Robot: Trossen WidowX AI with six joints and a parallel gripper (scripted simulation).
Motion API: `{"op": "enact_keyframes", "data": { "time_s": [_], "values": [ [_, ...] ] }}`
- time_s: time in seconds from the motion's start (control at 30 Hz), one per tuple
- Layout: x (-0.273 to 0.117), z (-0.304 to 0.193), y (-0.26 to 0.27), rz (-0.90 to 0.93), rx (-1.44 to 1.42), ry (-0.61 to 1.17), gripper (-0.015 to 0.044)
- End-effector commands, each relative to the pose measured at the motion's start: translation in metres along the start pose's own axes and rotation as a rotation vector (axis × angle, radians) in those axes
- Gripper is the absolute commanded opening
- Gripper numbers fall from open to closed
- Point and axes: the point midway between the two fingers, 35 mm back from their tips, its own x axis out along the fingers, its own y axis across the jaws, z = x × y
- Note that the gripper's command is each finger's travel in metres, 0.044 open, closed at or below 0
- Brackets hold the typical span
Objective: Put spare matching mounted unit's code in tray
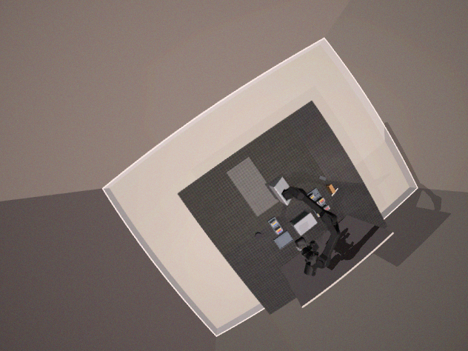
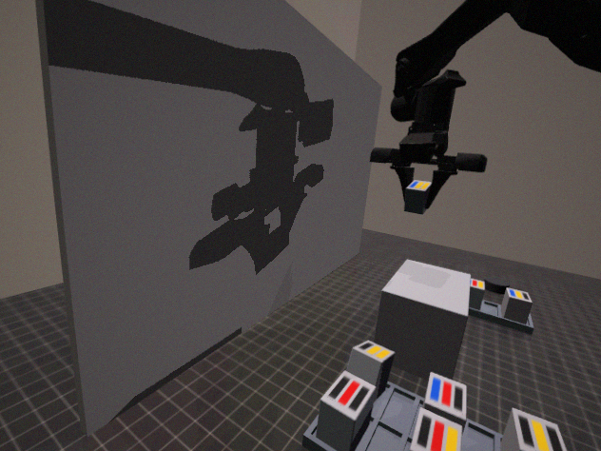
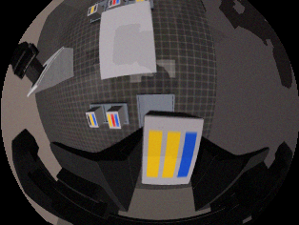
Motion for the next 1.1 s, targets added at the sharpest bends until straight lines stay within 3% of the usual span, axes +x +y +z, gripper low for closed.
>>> {"op": "enact_keyframes", "data": {
  "time_s": [0.0, 0.3, 1.07],
  "values": [
    [0.002, -0.02, 0.001, -0.002, -0.02, 0.001, 0.0],
    [0.017, -0.067, 0.009, 0.002, -0.052, -0.021, 0.0],
    [0.038, -0.069, 0.005, 0.001, -0.052, -0.019, 0.0]
  ]
}}
